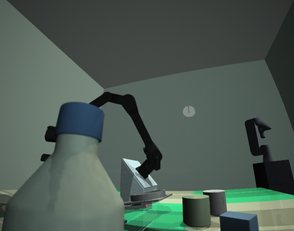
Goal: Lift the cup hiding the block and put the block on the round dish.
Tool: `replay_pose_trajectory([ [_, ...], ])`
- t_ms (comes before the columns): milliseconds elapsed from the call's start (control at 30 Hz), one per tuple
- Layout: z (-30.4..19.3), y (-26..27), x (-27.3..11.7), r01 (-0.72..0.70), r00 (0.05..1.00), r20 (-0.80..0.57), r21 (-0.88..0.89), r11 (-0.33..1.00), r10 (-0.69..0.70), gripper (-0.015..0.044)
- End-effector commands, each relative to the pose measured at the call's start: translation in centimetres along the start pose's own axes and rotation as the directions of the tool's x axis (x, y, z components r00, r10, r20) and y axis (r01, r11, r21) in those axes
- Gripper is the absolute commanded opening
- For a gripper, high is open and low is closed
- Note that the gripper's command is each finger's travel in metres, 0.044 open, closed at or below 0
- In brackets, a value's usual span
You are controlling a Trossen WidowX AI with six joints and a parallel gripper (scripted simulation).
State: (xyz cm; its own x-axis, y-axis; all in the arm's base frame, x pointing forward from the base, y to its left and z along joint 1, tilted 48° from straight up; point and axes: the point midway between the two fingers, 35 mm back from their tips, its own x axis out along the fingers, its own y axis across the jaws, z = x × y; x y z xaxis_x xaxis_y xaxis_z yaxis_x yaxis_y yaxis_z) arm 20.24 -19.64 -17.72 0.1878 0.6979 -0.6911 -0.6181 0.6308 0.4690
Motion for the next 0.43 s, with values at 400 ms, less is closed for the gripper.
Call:
replay_pose_trajectory([
  [400,-0.2,0.5,-4.2,-0.009,1.000,-0.001,0.006,1.000,0.009,0.0440],
])
